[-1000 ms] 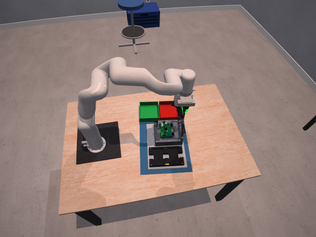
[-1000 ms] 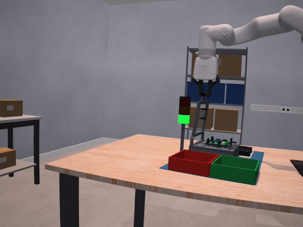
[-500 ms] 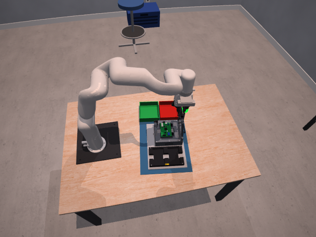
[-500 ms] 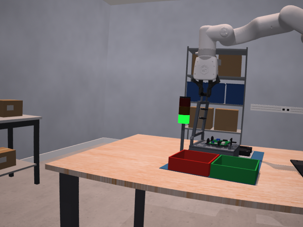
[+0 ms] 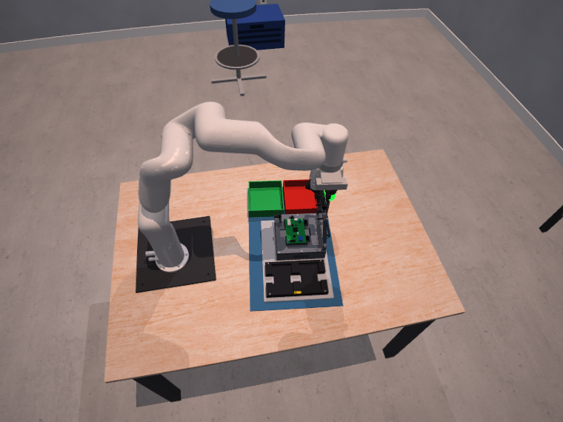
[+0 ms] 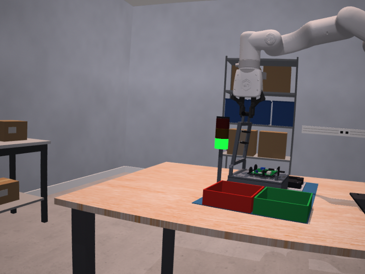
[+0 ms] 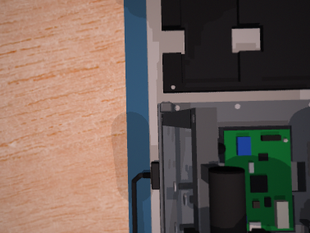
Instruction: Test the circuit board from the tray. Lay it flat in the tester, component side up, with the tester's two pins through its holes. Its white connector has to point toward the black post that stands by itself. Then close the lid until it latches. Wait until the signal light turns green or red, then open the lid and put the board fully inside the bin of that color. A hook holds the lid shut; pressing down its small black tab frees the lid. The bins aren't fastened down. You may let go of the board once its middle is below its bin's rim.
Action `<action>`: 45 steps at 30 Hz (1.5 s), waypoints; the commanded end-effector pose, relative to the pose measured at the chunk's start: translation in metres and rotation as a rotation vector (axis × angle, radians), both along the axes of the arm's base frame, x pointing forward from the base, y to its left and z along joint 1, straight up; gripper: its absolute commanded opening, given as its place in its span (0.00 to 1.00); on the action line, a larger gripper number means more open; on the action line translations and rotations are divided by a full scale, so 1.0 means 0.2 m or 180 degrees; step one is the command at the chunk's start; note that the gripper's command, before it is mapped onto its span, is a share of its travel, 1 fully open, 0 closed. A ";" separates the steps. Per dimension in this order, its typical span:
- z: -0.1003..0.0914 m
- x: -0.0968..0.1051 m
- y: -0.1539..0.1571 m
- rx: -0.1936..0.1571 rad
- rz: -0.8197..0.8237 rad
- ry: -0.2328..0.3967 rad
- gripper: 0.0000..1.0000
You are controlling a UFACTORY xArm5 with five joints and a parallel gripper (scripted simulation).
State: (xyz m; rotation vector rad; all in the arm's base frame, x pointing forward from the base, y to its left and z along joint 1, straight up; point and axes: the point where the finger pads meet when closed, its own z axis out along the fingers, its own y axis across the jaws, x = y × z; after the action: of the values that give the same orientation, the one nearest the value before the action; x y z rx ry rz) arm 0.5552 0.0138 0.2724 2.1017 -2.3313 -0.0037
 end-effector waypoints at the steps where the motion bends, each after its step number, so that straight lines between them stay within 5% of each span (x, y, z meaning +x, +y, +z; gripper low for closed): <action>1: 0.01 0.00 0.00 0.0000 0.0000 -0.0015 0.28; 9: 0.01 0.00 0.00 0.0000 0.0000 -0.0015 0.28; 10: 0.01 0.00 0.00 0.0000 0.0000 -0.0015 0.00; 45: 0.01 0.00 0.00 0.0000 0.0000 -0.0015 0.00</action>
State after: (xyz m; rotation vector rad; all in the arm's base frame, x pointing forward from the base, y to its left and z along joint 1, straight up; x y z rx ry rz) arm 0.5551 0.0138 0.2719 2.1019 -2.3311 -0.0037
